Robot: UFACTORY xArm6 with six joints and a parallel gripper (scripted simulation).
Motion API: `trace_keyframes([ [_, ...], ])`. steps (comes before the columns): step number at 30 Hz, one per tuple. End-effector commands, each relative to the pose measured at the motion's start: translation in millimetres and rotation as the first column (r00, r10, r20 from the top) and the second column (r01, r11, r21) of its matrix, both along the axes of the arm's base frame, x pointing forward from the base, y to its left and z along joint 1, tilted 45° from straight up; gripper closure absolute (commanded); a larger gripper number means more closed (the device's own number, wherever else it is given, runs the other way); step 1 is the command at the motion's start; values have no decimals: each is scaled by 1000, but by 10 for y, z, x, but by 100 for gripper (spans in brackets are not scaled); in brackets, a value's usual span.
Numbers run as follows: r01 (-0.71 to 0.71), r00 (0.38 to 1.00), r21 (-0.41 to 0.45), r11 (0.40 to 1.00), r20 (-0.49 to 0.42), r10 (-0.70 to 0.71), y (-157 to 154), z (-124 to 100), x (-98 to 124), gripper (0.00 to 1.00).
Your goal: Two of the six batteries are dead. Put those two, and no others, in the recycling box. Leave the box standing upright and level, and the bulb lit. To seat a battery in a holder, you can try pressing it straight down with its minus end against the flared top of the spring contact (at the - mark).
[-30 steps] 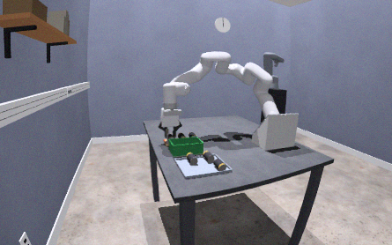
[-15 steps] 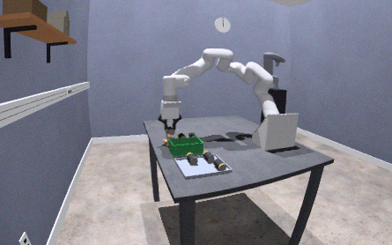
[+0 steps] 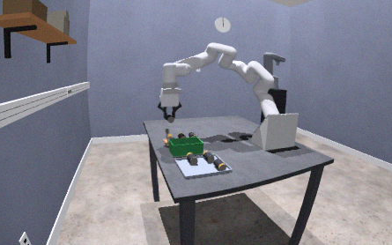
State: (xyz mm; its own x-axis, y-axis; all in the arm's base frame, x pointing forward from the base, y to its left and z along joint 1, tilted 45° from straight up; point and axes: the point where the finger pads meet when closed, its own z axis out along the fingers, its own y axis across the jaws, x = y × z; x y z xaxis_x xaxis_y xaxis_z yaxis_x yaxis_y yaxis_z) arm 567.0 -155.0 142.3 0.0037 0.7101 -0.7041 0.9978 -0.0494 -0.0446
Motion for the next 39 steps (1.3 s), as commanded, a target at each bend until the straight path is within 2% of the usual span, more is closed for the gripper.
trace_keyframes([
  [1, 4, 1000, -2, 1000, -5, -4, 38, 39, -11, 72],
  [7, 4, 1000, -2, 1000, -5, -4, 115, -36, -24, 72],
  [13, 4, 1000, -2, 1000, -5, -4, 444, -359, -76, 72],
  [15, 4, 1000, -2, 1000, -5, -4, 444, -359, -76, 72],
  [19, 4, 1000, -2, 1000, -5, -4, 844, -750, -141, 72],
  [30, 4, 1000, -2, 1000, -5, -4, 1705, -1594, -278, 72],
  [32, 4, 1000, -2, 1000, -5, -4, 1705, -1594, -278, 72],
  [35, 4, 1000, -2, 1000, -5, -4, 2023, -1906, -329, 72],
  [39, 4, 1000, -2, 1000, -5, -4, 2316, -2192, -376, 72],
])
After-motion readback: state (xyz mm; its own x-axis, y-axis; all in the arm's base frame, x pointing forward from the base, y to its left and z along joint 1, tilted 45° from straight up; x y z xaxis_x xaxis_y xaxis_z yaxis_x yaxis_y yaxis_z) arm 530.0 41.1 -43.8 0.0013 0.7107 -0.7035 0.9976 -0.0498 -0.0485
